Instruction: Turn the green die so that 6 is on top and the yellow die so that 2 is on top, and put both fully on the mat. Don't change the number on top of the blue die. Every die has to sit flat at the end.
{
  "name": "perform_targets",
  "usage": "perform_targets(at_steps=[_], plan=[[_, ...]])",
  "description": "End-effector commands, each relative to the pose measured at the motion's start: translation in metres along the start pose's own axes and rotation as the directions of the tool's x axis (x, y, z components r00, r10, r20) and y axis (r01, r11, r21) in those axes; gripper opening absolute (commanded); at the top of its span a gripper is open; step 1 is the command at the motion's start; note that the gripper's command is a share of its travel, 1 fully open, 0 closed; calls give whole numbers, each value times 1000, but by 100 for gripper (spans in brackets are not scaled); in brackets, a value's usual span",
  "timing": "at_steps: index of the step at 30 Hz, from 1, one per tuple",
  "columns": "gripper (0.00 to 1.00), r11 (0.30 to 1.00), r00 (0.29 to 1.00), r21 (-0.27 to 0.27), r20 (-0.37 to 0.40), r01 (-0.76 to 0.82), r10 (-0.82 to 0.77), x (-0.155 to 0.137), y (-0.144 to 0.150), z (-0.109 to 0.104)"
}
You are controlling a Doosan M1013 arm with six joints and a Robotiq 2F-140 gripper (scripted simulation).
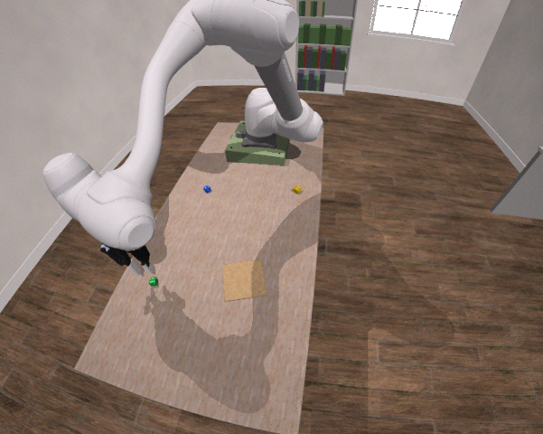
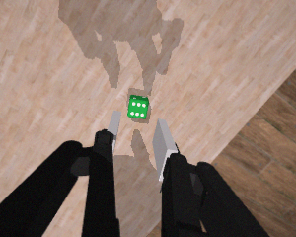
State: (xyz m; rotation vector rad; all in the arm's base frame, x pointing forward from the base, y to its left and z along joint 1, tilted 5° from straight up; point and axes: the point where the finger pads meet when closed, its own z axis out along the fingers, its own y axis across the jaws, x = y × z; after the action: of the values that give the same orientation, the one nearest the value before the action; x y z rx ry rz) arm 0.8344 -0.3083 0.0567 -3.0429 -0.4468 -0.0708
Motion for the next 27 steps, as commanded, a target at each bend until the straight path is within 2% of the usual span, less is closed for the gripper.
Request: perform_targets(at_steps=[1,12,27], plan=[[32,1000,1000,0,0,0,0,0,0,0],[32,1000,1000,0,0,0,0,0,0,5],[32,1000,1000,0,0,0,0,1,1,24]])
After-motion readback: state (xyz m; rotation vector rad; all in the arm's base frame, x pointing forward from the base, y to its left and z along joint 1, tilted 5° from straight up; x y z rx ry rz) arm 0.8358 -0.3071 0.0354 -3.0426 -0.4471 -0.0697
